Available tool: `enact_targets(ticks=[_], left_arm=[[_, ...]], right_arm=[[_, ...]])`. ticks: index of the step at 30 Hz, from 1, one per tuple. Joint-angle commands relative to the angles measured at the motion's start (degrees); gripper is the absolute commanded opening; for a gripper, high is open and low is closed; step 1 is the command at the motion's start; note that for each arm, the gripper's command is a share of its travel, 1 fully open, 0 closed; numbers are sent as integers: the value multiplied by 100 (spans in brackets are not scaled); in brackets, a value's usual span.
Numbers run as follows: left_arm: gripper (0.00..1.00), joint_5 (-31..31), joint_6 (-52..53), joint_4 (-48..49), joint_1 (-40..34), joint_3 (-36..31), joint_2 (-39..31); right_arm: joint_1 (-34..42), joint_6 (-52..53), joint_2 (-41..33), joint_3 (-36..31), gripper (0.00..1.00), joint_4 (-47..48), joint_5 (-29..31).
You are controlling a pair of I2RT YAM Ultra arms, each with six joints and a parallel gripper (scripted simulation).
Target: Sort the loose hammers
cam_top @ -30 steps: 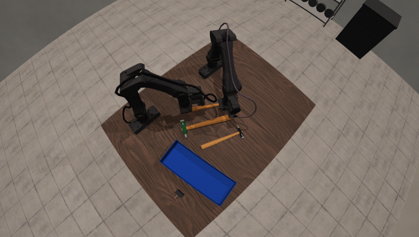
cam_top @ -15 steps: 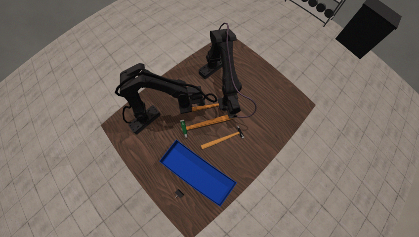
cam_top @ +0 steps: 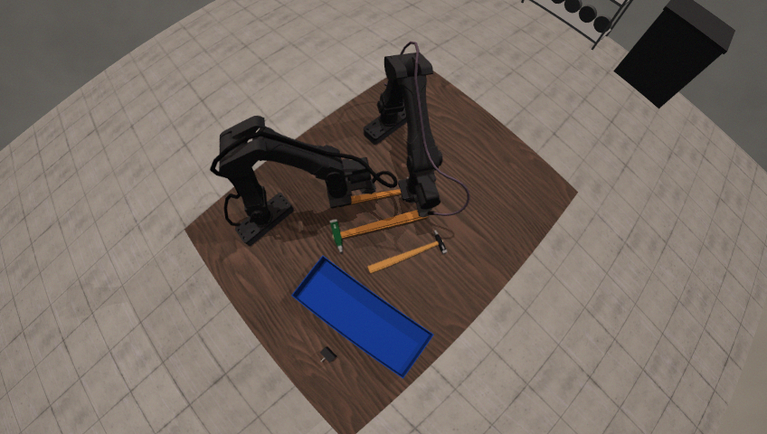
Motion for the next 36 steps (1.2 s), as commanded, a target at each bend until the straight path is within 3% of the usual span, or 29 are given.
enact_targets(ticks=[1, 21, 26, 36], left_arm=[[11, -178, 47, -5, 61, 7, 73], [11, -735, 37, 53, 229, 85, 15], [11, -10, 635, -101, 631, 115, 104], [11, 6, 661, -63, 649, 150, 112]], right_arm=[[40, 68, 91, -118, 20, -348, 28], [45, 60, 241, -235, 20, -948, 14], [45, 60, 261, -202, 20, -997, 5], [19, 69, 224, -200, 20, -980, 9]])
